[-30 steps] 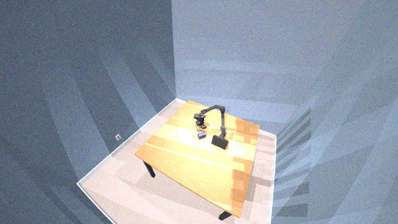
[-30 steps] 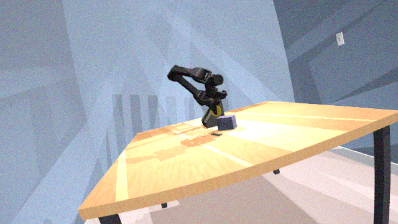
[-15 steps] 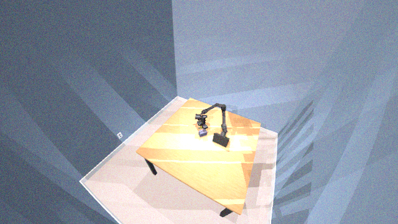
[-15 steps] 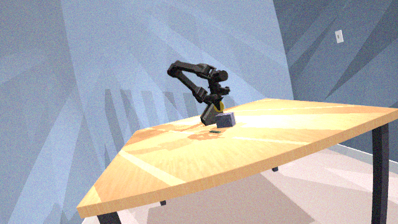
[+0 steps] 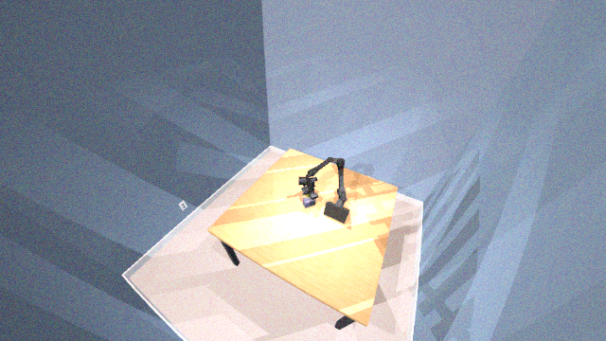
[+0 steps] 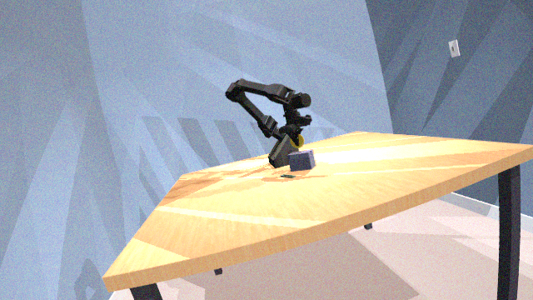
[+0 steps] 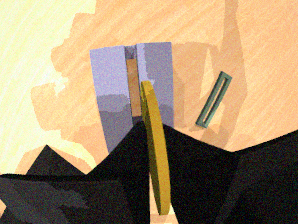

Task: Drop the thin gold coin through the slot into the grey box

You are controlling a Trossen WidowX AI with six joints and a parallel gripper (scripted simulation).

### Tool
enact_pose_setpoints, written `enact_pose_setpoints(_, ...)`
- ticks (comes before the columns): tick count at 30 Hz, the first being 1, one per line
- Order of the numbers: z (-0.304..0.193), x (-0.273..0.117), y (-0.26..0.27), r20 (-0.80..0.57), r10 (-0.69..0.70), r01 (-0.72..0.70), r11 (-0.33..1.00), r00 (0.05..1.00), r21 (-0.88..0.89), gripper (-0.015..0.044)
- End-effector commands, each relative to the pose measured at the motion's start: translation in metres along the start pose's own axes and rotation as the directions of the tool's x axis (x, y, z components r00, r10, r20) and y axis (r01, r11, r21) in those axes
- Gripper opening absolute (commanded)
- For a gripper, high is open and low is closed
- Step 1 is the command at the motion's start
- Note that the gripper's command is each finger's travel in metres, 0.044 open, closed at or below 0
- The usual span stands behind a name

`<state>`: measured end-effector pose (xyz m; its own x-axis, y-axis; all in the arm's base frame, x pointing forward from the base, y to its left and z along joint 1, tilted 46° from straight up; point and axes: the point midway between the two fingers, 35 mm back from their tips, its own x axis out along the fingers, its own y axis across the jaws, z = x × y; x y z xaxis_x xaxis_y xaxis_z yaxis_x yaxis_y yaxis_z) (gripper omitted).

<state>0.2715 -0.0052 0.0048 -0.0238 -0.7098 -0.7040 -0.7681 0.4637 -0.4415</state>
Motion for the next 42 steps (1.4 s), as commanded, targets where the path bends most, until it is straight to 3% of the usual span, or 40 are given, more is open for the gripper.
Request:
enact_pose_setpoints(1, 0.0003, 0.0002, 0.0017, 0.001, 0.0, 0.0, 1.0, 1.0, 0.004, 0.0)
enact_pose_setpoints(42, 0.0002, 0.0064, 0.0049, -0.001, -0.001, 0.001, 1.0, 1.0, 0.001, 0.0)
